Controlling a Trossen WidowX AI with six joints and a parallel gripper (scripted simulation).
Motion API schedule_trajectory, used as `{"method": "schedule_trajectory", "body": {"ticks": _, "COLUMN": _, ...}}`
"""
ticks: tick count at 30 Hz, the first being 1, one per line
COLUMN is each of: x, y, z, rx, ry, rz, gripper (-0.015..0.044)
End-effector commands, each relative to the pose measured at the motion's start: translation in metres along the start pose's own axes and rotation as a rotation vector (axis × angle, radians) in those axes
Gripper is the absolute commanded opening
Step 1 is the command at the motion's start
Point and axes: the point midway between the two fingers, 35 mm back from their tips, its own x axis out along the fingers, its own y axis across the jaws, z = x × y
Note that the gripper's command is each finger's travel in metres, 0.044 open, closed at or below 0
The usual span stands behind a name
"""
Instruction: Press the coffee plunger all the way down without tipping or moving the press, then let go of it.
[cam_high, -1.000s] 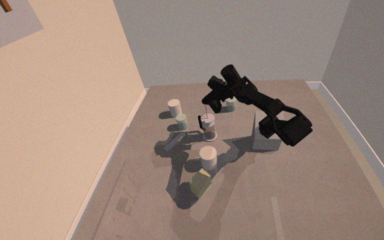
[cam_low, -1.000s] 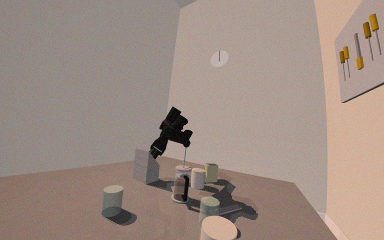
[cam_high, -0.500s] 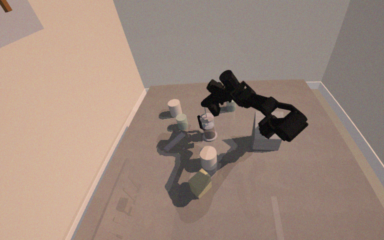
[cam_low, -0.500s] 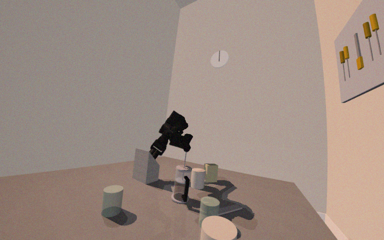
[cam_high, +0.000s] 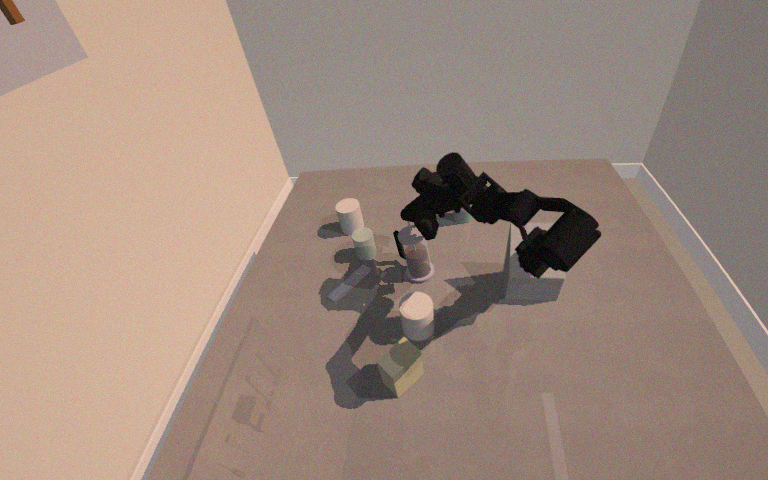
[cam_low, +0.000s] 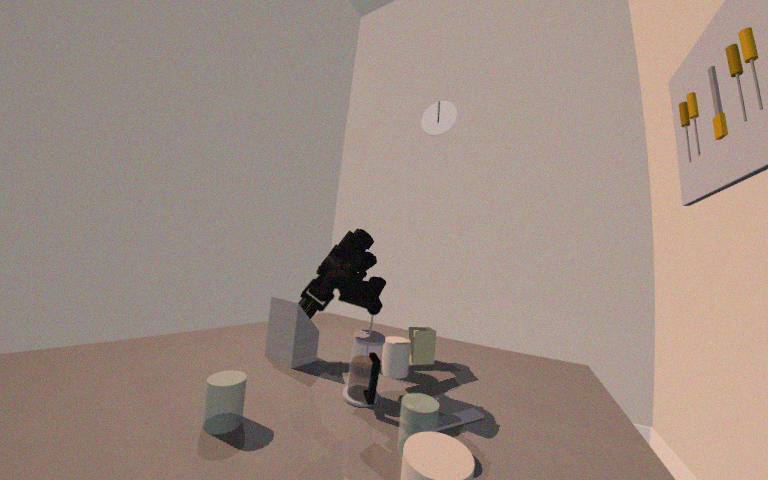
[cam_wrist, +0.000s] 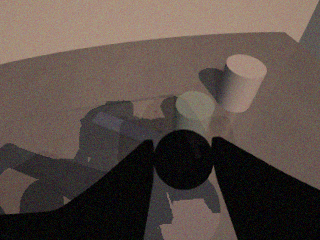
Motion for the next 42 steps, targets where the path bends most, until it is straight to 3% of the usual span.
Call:
{"method": "schedule_trajectory", "body": {"ticks": 1, "x": 0.005, "y": 0.0, "z": -0.024, "rx": 0.041, "ry": 0.048, "rz": -0.001, "gripper": 0.0126}}
{"method": "schedule_trajectory", "body": {"ticks": 42, "x": 0.026, "y": -0.003, "z": -0.026, "rx": 0.042, "ry": 0.042, "rz": 0.005, "gripper": 0.0126}}
